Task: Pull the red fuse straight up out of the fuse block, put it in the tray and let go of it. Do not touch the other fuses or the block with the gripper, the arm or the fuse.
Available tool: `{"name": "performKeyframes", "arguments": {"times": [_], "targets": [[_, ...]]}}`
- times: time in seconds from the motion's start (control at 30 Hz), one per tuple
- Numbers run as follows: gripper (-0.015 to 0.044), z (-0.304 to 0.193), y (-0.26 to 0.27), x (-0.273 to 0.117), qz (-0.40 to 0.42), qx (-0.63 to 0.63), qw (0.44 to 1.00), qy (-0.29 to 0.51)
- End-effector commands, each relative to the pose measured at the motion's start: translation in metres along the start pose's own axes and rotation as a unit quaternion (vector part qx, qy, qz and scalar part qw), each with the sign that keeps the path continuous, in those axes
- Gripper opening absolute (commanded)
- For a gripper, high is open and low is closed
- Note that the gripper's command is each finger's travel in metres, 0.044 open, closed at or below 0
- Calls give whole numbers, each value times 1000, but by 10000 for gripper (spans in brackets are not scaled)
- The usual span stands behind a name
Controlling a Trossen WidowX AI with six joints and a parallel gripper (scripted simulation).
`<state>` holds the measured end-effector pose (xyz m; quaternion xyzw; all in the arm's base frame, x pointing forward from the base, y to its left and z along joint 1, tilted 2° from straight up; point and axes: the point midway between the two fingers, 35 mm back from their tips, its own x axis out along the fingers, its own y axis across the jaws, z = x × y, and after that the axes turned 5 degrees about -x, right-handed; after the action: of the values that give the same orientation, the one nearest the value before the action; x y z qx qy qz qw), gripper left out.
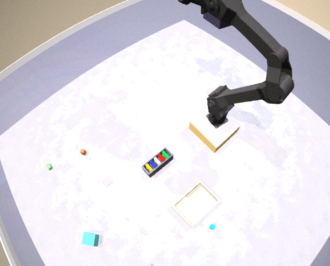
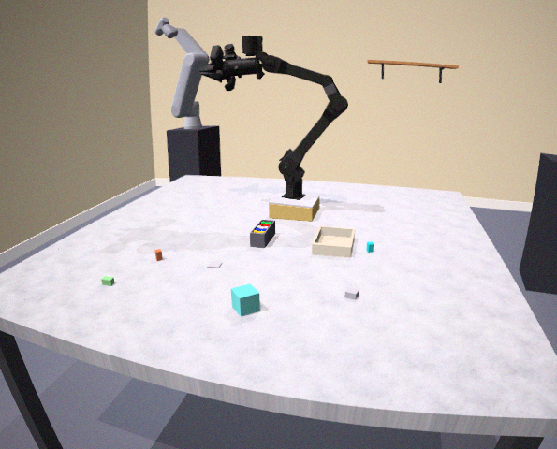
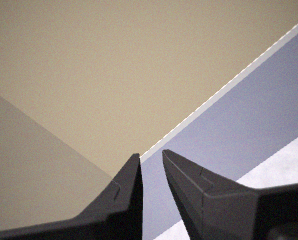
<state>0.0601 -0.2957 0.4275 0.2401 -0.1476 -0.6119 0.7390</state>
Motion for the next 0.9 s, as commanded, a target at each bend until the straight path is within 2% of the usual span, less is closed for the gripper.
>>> {"name": "performKeyframes", "arguments": {"times": [0.0, 0.17, 0.4, 0.63, 0.87], "targets": [[67, -72, 18, 23, 42, -144, 982, 117], [67, -131, 37, 27, 99, -266, 939, 195], [67, -213, 55, 15, 190, -450, 826, 281], [67, -285, 67, -15, 299, -592, 673, 328], [67, -352, 71, -60, 418, -696, 475, 339]]}}
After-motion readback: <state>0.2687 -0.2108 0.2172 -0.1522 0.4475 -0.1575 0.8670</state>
